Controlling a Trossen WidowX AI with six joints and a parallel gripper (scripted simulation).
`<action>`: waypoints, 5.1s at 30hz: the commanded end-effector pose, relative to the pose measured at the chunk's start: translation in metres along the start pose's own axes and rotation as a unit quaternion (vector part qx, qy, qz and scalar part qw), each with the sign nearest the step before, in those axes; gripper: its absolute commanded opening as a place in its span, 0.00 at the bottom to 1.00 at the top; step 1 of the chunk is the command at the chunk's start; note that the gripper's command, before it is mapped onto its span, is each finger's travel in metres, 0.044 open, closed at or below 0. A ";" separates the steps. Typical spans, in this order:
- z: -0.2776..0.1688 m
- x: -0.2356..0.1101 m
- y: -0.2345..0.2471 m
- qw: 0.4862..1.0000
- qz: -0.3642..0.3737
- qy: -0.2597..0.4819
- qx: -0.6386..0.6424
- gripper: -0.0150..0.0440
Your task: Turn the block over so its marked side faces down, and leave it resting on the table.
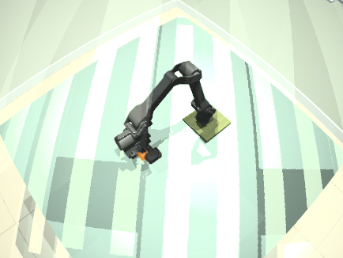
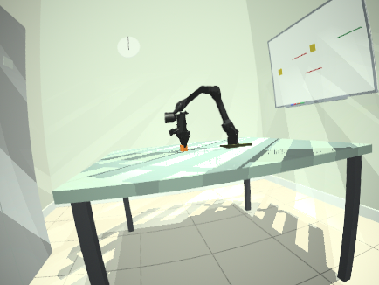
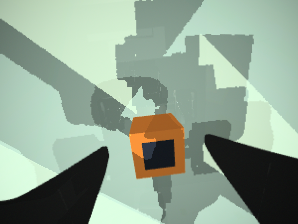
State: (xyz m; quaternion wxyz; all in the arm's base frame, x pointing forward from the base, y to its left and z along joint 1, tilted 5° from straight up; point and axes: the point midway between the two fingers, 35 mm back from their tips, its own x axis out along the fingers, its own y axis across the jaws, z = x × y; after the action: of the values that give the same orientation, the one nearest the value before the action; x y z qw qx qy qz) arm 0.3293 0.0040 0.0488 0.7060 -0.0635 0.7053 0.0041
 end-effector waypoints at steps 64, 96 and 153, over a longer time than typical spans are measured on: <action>-0.003 -0.019 0.000 0.976 0.003 -0.220 -0.001 0.25; 0.005 0.013 0.000 0.907 0.005 -0.422 0.003 0.25; -0.008 0.010 0.000 0.863 0.002 -0.506 -0.001 1.00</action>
State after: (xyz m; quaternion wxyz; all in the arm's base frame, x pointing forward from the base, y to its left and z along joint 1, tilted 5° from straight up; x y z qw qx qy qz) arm 0.3218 0.0025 0.0386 0.9657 -0.0506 0.2520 0.0364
